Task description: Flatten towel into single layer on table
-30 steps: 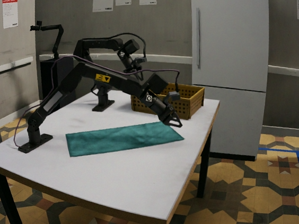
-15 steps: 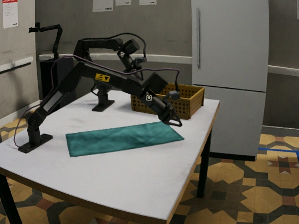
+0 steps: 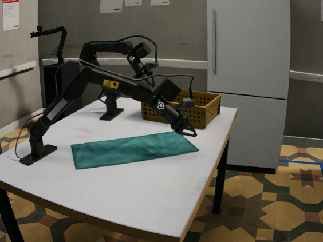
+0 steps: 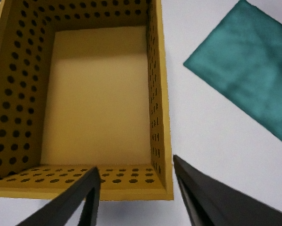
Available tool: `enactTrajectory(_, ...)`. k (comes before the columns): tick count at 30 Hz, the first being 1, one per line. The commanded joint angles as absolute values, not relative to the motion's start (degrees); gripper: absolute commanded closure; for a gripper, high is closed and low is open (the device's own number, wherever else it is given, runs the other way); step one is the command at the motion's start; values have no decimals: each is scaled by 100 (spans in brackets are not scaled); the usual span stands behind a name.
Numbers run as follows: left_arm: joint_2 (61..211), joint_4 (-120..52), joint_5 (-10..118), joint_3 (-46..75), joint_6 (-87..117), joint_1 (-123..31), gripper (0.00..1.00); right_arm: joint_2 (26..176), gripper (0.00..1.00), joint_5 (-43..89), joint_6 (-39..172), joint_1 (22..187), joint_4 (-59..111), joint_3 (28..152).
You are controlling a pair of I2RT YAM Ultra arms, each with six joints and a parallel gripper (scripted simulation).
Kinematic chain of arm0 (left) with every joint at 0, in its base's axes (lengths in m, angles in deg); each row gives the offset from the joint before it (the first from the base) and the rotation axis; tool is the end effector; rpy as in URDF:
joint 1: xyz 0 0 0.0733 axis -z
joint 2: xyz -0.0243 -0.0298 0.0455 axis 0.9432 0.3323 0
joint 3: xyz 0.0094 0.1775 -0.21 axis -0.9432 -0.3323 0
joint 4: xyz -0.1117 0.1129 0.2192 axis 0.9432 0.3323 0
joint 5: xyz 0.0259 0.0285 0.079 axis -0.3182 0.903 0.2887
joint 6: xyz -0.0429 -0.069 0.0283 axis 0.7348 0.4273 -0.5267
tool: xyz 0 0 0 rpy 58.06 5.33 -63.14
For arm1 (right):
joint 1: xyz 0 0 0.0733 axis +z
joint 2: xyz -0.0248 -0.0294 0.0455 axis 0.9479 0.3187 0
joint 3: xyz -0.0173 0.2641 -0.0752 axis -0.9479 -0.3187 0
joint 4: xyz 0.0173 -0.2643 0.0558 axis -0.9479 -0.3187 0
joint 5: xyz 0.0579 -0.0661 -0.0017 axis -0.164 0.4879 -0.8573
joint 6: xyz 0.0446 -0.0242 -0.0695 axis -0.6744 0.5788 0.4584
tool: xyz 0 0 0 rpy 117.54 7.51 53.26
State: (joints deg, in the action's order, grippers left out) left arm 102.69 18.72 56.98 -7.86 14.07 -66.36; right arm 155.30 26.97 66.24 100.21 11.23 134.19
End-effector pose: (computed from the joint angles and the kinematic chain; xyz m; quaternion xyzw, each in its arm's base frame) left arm 0.1881 -0.0123 0.2613 0.0303 0.9559 -0.0090 0.2919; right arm 0.5170 0.2853 0.1580 -0.2262 0.8809 0.1041 0.4026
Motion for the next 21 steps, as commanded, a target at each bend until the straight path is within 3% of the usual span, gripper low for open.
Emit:
enactTrajectory(1, 10385, 2003, 5699, -516, 1408, -6636, 36, 15471, 36, 2696, 6624, 10022, 1146, 13449)
enactTrajectory(21, 10154, 1766, 5664, -628, 1365, -6675, 36, 13232, 36, 4538, 4225, 10077, 425, 10786)
